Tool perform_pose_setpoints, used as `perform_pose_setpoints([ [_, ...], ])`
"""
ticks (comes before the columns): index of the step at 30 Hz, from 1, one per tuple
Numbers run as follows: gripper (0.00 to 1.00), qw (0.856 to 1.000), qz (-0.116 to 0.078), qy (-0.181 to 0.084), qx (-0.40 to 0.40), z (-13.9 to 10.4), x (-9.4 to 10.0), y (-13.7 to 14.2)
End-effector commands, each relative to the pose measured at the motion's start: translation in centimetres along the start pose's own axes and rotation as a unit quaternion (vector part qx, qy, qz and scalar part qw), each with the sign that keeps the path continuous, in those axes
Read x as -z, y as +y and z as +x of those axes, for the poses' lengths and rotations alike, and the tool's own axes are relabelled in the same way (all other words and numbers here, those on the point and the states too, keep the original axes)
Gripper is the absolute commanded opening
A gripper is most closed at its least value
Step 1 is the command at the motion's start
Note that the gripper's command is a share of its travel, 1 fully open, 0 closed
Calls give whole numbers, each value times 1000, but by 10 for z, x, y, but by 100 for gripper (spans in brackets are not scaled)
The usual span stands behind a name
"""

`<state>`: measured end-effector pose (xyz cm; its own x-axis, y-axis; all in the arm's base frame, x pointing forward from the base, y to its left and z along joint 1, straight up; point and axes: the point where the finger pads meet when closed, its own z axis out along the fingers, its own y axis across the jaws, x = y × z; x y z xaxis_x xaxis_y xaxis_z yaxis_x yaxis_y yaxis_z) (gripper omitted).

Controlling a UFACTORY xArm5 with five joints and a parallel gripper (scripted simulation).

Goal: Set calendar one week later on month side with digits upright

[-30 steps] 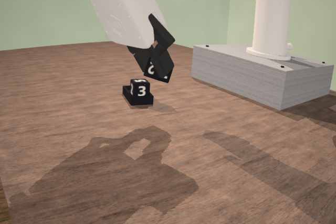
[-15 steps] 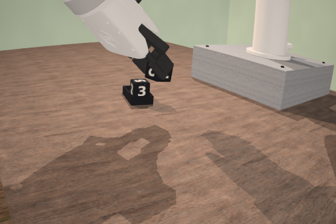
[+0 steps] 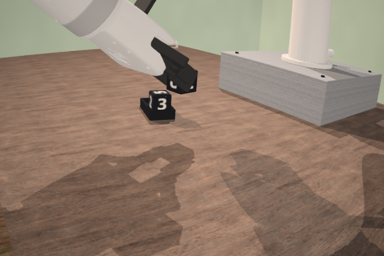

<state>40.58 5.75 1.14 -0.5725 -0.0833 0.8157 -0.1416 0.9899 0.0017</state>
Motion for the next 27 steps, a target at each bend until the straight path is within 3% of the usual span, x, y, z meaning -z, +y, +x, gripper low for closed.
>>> perform_pose_setpoints([
  [1,29,1000,0,0,0,0,2,0],
  [27,29,1000,0,0,0,-12,-7,0],
])
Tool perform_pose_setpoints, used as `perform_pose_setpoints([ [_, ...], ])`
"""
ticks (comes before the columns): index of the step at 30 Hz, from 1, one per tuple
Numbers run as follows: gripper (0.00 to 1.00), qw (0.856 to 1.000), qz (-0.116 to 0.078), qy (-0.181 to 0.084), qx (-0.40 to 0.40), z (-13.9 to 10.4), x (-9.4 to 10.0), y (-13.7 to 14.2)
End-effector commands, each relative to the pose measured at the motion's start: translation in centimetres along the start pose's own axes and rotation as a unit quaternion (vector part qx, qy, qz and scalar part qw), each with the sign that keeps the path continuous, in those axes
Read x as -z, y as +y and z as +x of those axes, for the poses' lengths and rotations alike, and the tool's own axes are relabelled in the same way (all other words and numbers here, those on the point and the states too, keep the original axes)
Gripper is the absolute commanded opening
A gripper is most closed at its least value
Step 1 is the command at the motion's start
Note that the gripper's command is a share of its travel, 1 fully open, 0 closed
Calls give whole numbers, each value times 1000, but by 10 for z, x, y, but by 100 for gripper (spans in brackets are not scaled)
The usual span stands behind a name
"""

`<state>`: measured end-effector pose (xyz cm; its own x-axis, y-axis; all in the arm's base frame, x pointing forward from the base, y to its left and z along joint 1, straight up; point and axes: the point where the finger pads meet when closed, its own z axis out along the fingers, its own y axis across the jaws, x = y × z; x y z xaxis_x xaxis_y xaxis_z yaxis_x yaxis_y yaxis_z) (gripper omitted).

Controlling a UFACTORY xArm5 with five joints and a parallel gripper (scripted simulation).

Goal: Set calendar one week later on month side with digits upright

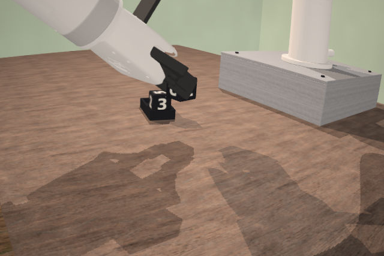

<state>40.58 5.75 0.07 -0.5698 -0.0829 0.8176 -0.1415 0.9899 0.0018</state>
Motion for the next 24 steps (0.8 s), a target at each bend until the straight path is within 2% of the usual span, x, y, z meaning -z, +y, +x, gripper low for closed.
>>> perform_pose_setpoints([
  [1,29,1000,0,-2,0,-4,-1,0],
  [24,29,1000,0,-2,0,-34,-21,0],
])
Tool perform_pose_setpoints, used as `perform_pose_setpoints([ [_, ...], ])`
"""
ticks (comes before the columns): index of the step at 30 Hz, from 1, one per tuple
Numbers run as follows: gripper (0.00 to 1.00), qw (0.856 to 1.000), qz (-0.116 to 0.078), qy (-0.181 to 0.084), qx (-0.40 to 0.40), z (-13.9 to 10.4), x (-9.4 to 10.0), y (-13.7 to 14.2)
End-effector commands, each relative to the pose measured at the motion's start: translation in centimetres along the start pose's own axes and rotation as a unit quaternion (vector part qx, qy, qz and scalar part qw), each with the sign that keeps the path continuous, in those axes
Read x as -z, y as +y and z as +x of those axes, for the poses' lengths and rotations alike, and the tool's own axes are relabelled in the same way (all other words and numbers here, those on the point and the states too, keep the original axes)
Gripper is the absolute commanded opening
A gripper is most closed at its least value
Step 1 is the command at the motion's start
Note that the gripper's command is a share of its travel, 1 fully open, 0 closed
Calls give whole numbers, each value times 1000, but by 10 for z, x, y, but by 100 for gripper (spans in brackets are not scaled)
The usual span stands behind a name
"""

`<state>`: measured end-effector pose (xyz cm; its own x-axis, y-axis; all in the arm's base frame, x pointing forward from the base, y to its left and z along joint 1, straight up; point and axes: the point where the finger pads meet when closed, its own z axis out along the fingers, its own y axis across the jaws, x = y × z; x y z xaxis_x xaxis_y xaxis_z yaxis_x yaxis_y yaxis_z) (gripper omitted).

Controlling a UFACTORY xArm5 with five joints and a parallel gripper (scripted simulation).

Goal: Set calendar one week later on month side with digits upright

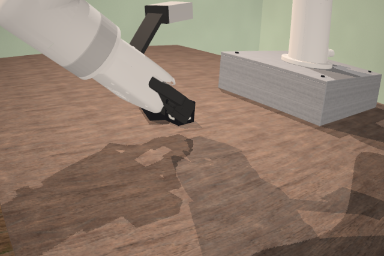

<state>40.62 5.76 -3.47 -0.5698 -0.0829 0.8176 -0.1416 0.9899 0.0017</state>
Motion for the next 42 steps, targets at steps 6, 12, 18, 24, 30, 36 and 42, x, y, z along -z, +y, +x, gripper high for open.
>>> perform_pose_setpoints([
  [6,29,1000,0,-2,0,-9,-4,0],
  [12,29,1000,0,-2,0,-12,-7,0],
  [18,29,1000,0,-2,0,-14,-8,0],
  [24,29,1000,0,-2,0,-15,-8,0],
  [30,29,1000,0,-2,0,-15,-8,0],
  [36,29,1000,0,-2,0,-15,-8,0],
  [42,29,1000,0,-2,0,-15,-8,0],
])
